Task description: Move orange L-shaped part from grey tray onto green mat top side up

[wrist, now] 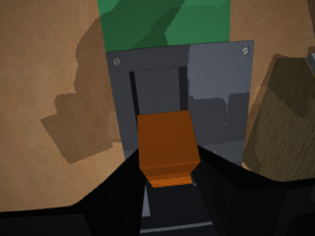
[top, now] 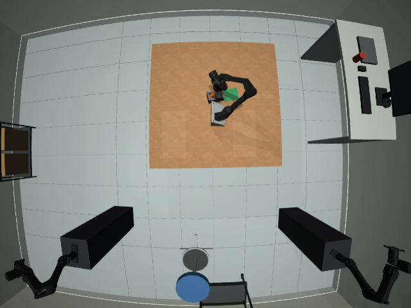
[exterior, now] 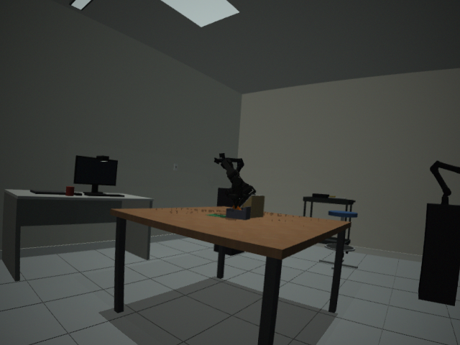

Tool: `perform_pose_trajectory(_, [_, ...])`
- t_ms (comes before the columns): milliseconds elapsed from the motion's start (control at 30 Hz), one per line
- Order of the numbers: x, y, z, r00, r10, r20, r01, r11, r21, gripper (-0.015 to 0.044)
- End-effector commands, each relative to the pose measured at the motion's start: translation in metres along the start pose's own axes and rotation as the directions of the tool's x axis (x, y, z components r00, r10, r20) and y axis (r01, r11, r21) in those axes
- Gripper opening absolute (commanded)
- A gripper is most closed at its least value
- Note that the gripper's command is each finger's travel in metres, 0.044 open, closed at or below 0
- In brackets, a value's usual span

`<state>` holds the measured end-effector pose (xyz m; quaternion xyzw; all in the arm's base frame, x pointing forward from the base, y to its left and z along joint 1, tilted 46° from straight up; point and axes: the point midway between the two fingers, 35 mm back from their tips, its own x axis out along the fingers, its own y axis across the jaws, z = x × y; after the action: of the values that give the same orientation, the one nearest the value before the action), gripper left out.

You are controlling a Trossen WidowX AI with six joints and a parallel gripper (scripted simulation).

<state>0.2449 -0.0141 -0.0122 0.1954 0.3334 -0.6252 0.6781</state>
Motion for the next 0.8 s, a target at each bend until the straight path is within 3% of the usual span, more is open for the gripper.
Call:
perform_pose_trajectory(0, [-0.005,0.001,0.000,1.000,0.003,-0.002,-0.003,1.000,0.003,0.0000])
perform_pose_trajectory(767, [-0.042,0.000,-0.001,1.000,0.003,0.000,-0.003,1.000,-0.002,0.0000])
